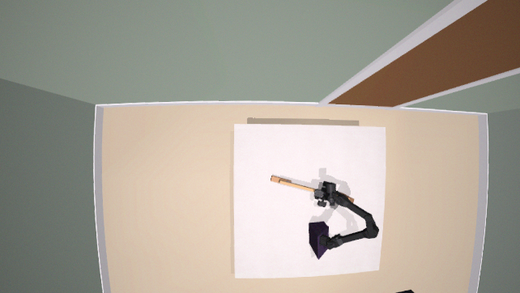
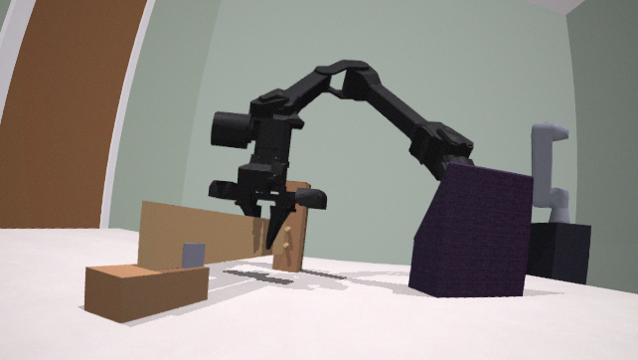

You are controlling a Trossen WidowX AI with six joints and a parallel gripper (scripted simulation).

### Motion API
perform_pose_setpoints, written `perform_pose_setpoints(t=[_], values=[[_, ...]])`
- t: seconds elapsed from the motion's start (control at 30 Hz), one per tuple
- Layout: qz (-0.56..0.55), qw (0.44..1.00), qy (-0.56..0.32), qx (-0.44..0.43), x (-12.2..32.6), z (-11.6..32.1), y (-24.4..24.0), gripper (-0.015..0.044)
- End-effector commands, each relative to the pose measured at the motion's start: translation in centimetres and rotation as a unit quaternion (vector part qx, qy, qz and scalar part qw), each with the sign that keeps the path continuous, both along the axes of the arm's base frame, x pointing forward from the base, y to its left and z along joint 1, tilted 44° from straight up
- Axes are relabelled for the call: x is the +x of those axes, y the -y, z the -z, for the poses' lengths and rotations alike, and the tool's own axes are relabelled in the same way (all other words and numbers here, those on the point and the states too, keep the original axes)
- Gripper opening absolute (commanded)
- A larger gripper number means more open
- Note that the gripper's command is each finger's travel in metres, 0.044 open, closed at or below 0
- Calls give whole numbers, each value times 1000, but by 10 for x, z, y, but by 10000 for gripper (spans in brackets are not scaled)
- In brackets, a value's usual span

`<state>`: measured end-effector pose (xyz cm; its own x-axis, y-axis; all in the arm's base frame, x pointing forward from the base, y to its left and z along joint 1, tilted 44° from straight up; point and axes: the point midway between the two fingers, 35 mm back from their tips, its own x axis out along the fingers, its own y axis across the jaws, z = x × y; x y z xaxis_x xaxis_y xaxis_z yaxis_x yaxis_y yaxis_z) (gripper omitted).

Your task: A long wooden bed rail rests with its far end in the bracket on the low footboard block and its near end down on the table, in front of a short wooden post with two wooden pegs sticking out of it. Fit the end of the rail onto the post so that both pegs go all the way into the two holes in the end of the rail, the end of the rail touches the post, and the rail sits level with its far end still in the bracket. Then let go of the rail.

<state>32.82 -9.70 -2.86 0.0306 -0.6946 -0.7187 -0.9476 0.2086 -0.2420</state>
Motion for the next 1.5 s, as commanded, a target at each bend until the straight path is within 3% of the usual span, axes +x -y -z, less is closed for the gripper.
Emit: perform_pose_setpoints(t=[0.0,1.47], values=[[-4,1000,2,3,1,0,-3,0],[-4,1000,2,3,2,-2,-4,0]])
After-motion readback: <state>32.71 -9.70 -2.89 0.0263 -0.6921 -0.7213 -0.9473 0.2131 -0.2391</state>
